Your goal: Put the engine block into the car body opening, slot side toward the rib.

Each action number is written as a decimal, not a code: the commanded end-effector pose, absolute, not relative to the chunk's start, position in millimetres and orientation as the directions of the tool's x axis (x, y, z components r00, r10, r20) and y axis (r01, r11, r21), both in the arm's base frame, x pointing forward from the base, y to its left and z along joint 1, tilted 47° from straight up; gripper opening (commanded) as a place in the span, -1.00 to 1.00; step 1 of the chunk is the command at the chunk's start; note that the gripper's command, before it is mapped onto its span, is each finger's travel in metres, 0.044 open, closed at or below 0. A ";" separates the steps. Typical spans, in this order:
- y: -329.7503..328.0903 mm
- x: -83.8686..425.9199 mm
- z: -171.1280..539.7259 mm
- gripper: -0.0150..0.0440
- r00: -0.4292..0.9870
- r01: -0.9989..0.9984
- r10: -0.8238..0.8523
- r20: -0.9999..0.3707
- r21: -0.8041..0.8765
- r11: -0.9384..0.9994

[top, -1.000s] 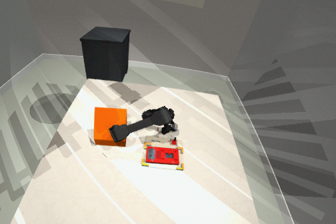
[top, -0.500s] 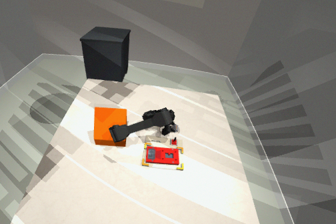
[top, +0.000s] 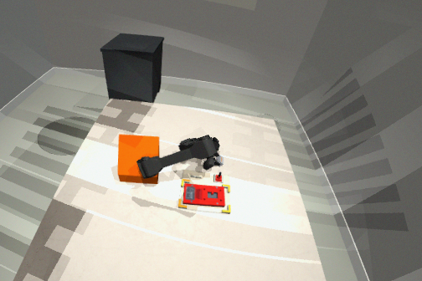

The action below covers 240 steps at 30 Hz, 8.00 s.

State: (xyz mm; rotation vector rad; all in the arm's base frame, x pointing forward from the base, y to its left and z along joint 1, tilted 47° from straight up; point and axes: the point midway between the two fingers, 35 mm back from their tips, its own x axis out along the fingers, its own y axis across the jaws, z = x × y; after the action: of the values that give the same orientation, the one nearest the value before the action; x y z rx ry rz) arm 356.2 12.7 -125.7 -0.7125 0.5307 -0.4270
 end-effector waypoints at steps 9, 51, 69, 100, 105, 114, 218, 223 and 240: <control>12.5 356.0 -125.9 1.00 0.786 0.187 -0.536 -0.309 -0.707 0.682; 25.7 343.0 -118.5 1.00 0.795 0.181 -0.526 -0.302 -0.709 0.681; 63.1 398.6 -154.9 1.00 0.673 0.086 -0.528 -0.519 -0.654 0.752; 57.0 379.1 -91.9 1.00 0.016 0.190 -0.712 -0.702 -0.698 0.691; 55.4 374.6 -82.3 1.00 -0.029 0.195 -0.724 -0.689 -0.714 0.672; 59.6 375.1 -86.6 1.00 -0.029 0.195 -0.724 -0.689 -0.714 0.672; 95.6 374.4 -45.6 -0.49 -0.029 0.195 -0.723 -0.691 -0.713 0.674; 99.1 373.2 -43.5 -0.49 0.005 0.195 -0.727 -0.686 -0.713 0.674; 101.2 363.5 -55.6 -0.49 0.435 0.178 -0.699 -0.568 -0.707 0.685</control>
State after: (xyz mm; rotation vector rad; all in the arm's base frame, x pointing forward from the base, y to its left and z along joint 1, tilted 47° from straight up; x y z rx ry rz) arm 366.1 102.2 -54.3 -0.5883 1.0583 -0.6227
